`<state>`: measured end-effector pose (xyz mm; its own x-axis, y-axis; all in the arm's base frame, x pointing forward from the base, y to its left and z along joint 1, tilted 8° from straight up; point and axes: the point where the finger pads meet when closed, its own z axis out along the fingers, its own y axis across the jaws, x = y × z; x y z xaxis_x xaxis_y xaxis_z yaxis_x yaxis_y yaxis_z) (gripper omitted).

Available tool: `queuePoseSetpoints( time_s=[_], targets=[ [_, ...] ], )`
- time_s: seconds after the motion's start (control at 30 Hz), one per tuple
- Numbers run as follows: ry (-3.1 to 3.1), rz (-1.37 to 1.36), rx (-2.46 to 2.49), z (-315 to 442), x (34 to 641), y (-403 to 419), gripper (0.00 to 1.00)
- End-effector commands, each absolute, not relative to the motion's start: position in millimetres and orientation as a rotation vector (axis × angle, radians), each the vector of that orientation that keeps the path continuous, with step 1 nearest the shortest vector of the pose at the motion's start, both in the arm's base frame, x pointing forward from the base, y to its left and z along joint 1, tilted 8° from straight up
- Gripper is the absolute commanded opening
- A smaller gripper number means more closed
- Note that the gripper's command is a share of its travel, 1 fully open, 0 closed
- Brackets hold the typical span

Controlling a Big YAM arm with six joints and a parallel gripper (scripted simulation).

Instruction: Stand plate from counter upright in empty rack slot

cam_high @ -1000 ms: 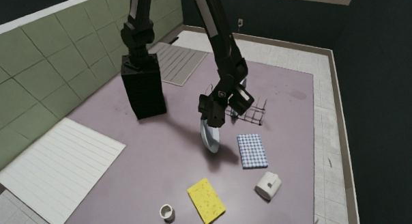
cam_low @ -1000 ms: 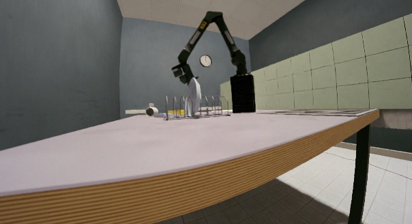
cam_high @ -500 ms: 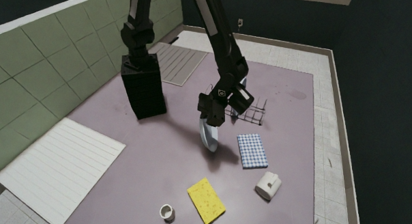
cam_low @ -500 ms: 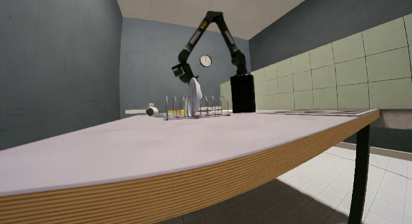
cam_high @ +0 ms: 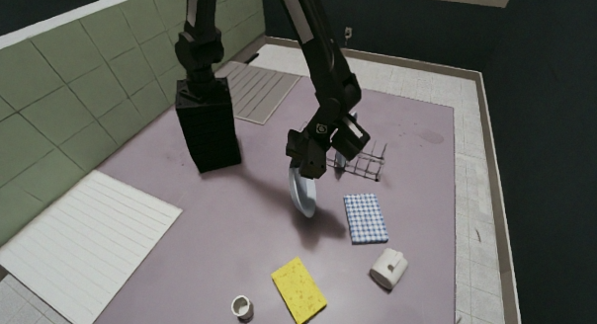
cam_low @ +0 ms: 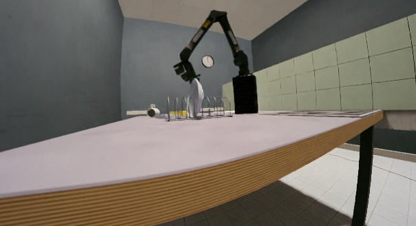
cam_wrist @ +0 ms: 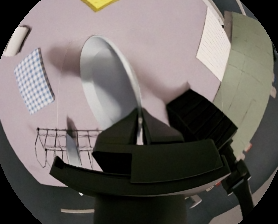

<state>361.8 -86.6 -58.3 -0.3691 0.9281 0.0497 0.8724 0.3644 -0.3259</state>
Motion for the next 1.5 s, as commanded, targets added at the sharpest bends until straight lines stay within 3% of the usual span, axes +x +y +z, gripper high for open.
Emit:
queuePoseSetpoints(
  time_s=[0.0, 1.47],
  targets=[
    [-2.428, 0.346, -1.636, -33.6, 374.9, -94.2, 0.0],
    [-2.439, 0.339, -1.649, 74.4, 366.8, -106.3, 0.0]
  ],
)
